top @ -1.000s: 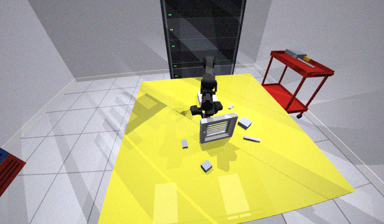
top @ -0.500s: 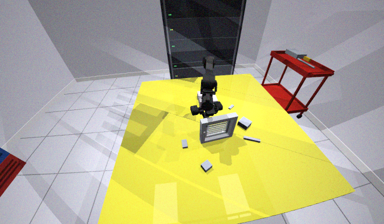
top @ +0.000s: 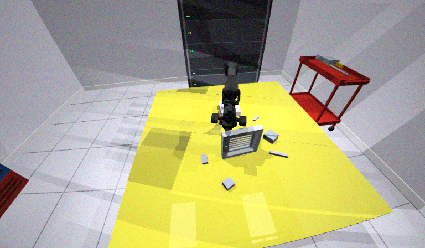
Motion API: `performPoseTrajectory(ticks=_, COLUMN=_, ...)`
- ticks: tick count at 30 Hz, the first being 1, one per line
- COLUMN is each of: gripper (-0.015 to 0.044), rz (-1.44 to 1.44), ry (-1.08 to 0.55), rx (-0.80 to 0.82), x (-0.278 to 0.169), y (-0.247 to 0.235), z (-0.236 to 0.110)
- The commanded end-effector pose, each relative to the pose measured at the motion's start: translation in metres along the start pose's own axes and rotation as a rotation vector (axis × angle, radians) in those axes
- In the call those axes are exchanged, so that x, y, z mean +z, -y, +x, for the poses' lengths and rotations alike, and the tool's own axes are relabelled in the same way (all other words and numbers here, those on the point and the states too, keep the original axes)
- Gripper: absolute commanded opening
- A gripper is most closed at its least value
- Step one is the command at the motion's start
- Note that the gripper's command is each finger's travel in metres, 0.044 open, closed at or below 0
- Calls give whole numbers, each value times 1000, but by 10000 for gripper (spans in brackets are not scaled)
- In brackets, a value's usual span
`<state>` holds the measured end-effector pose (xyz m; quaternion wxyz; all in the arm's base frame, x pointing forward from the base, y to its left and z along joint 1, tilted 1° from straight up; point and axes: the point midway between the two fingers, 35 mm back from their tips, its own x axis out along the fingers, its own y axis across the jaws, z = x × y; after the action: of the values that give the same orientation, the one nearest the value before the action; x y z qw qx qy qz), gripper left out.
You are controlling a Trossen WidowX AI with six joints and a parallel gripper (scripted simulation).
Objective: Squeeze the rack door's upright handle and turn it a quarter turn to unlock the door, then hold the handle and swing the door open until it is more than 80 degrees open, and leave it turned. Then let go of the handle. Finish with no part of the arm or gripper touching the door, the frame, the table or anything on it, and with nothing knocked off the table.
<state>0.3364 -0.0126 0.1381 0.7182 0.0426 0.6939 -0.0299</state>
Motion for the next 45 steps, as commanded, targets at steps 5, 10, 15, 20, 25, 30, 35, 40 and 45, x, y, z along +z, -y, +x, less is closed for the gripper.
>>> performPoseTrajectory(ticks=5, gripper=18, rz=357, ry=3, rx=1, x=1, y=0, z=0)
performPoseTrajectory(ticks=10, gripper=18, rz=603, ry=3, rx=2, x=1, y=0, z=0)
performPoseTrajectory(ticks=15, gripper=18, rz=850, ry=3, rx=2, x=1, y=0, z=0)
performPoseTrajectory(ticks=20, gripper=18, rz=1096, ry=3, rx=2, x=1, y=0, z=0)
performPoseTrajectory(ticks=25, gripper=18, rz=1343, ry=2, rx=3, x=1, y=0, z=0)
performPoseTrajectory(ticks=30, gripper=18, rz=1514, ry=2, rx=3, x=1, y=0, z=0)
performPoseTrajectory(ticks=35, gripper=18, rz=1514, ry=2, rx=3, x=1, y=0, z=0)
performPoseTrajectory(ticks=40, gripper=71, rz=1514, ry=2, rx=3, x=1, y=0, z=0)
performPoseTrajectory(ticks=45, gripper=202, rz=1514, ry=2, rx=3, x=1, y=0, z=0)
